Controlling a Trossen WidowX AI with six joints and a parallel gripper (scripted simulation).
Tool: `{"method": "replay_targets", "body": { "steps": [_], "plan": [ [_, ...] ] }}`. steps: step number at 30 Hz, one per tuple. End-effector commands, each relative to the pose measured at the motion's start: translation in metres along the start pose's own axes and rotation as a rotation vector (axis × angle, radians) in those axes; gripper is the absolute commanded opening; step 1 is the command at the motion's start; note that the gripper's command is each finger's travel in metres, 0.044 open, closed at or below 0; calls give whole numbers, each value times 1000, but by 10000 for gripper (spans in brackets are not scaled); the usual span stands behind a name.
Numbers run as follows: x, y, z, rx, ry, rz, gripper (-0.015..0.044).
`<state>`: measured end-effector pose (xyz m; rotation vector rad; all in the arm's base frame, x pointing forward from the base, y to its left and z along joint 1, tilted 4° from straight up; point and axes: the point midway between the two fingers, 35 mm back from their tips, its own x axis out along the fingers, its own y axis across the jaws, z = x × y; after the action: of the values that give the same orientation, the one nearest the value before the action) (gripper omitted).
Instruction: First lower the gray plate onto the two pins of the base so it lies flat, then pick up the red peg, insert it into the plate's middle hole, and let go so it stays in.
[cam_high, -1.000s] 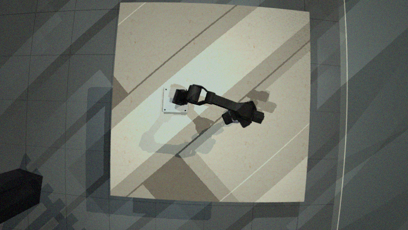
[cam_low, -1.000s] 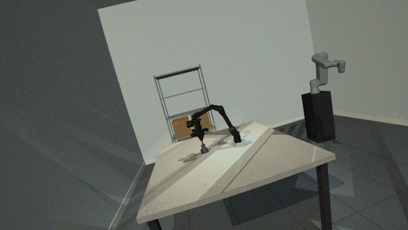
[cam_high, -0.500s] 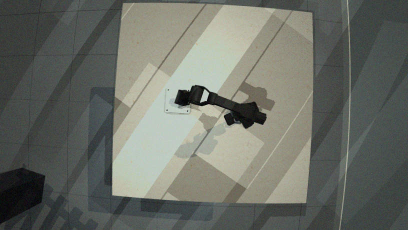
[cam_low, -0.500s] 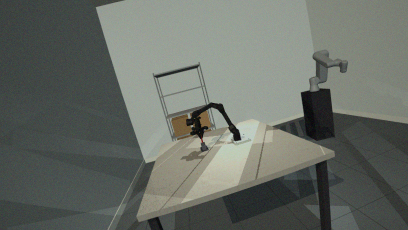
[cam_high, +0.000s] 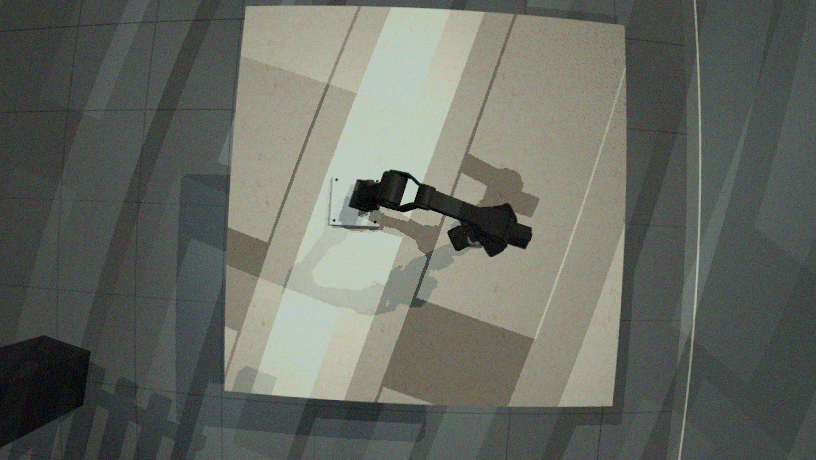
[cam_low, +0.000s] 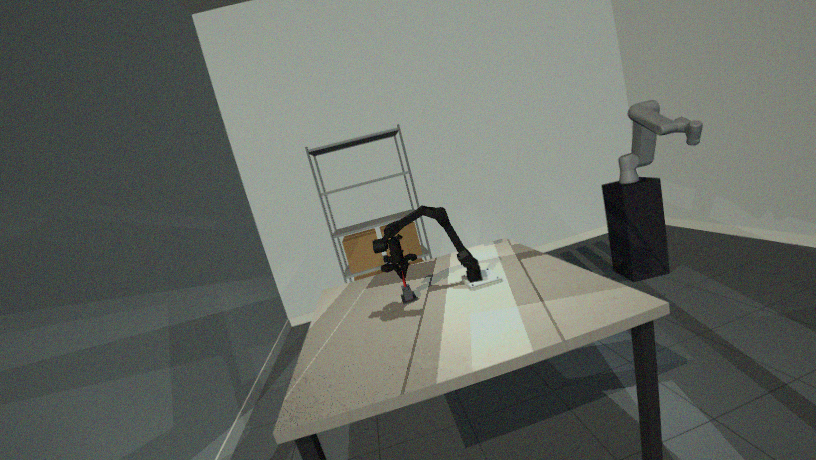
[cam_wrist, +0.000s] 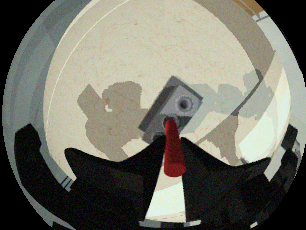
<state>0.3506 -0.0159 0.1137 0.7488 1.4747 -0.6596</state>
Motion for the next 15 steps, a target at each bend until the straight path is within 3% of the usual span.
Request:
{"method": "replay_targets", "body": {
  "steps": [1,15],
  "plan": [
    [6,0,-1,-1,3,0,0],
    [7,-1,0,-1,2,-3,0]
  ]
}}
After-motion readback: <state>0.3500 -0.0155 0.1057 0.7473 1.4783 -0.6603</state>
